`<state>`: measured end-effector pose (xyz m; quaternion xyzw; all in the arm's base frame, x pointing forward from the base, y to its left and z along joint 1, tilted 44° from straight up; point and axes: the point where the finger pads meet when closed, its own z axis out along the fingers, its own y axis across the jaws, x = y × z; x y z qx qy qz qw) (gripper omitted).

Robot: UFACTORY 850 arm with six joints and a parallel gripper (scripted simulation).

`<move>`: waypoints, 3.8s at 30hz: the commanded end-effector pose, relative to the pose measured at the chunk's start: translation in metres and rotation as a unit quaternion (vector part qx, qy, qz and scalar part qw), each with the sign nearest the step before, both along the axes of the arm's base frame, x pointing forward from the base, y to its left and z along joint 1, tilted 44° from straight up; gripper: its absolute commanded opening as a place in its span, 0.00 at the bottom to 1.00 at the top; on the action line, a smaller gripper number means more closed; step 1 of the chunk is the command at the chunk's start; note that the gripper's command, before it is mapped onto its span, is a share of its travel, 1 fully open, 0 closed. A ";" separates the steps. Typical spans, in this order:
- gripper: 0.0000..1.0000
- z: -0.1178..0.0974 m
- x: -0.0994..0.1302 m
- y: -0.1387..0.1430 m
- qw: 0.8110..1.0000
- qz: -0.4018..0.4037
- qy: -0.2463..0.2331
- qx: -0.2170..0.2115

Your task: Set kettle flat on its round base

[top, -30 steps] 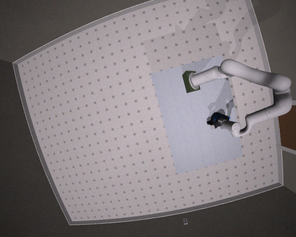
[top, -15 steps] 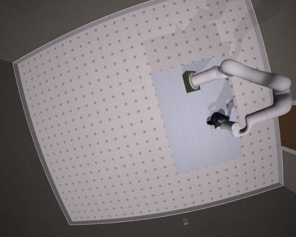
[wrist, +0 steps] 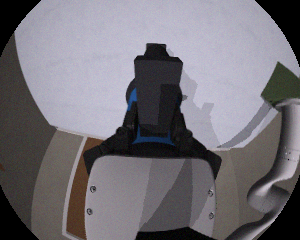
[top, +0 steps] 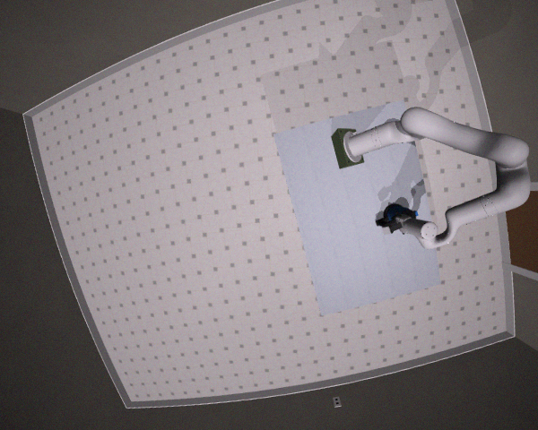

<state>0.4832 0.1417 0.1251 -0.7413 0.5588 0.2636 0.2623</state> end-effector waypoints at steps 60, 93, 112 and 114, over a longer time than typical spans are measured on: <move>0.81 0.000 0.001 0.000 1.000 0.000 -0.001 0.000; 0.81 0.114 0.016 -0.108 1.000 0.000 -0.001 0.000; 0.81 0.116 0.016 -0.110 1.000 0.000 -0.001 0.000; 0.81 0.116 0.016 -0.110 1.000 0.000 -0.001 0.000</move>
